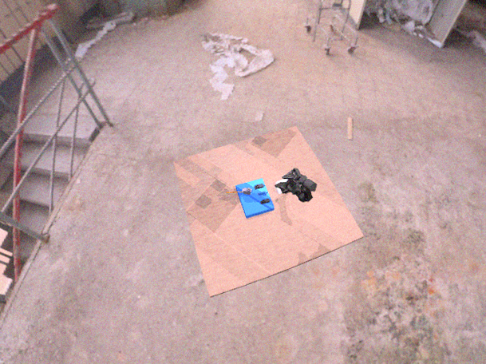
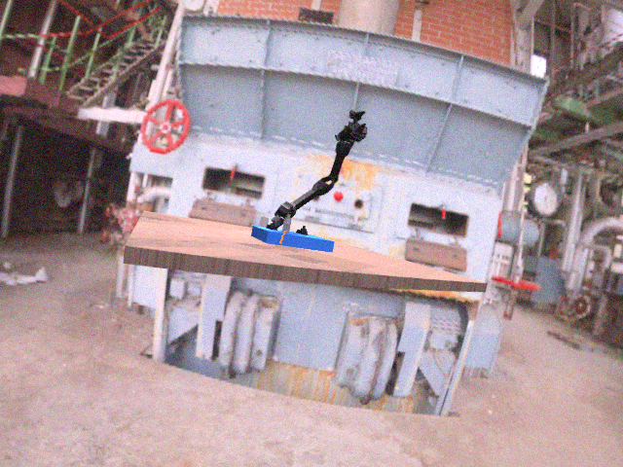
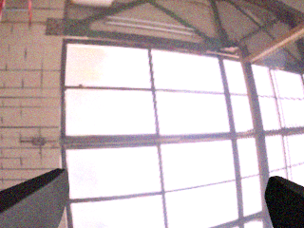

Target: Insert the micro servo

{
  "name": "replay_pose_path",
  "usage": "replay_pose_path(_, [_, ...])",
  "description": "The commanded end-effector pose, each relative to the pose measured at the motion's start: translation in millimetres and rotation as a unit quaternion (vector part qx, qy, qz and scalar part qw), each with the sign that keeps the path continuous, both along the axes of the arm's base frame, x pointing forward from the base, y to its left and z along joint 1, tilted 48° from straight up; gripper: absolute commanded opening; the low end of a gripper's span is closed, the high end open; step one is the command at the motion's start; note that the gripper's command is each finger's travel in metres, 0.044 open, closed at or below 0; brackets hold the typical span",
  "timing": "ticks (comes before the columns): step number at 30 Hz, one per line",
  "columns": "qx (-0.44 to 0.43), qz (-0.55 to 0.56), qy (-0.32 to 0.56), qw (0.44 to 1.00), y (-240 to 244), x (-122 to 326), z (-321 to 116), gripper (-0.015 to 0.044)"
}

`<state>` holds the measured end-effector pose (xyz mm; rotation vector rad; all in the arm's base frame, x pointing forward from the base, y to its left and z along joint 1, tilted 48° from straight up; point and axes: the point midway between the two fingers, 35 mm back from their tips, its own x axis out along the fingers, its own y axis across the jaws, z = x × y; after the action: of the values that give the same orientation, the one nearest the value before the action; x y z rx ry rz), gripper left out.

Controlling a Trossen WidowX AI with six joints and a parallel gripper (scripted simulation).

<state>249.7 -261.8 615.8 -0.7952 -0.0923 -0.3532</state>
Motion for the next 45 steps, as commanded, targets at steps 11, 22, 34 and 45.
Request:
replay_pose_path(11, [0.028,0.004,0.008,1.000,-8.2,10.9,-13.6,0.0440])
replay_pose_path(22, [0.072,0.008,0.025,0.997,-21.5,27.0,-37.4,0.0440])
replay_pose_path(34, [0.126,0.015,0.044,0.991,-33.2,43.0,-64.4,0.0440])
replay_pose_path(45, [0.258,0.038,0.120,0.958,-50.7,88.6,-150.4,0.0440])
